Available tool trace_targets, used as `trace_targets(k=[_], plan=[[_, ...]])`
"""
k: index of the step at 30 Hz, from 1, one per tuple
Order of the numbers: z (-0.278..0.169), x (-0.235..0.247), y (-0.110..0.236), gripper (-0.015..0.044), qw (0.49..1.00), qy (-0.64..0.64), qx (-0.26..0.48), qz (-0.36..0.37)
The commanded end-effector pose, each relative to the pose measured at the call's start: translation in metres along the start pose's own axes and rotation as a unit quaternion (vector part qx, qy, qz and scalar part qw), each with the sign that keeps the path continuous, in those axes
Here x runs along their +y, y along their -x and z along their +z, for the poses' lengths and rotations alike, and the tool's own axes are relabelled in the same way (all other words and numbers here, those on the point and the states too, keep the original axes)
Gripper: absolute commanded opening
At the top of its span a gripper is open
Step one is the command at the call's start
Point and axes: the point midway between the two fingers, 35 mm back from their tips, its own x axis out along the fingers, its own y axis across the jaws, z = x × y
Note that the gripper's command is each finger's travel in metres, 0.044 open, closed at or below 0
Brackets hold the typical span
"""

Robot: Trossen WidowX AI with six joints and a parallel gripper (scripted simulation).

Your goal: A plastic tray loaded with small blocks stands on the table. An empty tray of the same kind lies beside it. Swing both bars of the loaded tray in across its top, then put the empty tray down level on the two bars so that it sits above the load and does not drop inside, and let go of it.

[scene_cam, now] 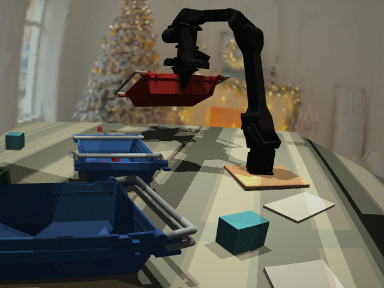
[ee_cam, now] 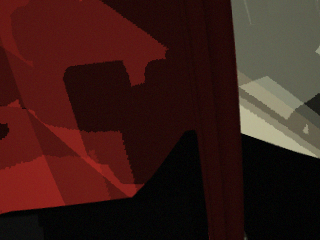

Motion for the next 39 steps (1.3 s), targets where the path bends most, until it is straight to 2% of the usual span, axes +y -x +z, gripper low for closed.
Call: trace_targets(k=[1,19,39], plan=[[0.000,0.002,0.008,0.0000,1.000,-0.003,0.002,0.015],[-0.001,0.002,0.008,0.0000,1.000,-0.001,0.002,0.015],[-0.072,-0.020,0.008,0.0000,0.991,0.134,0.009,0.013]])
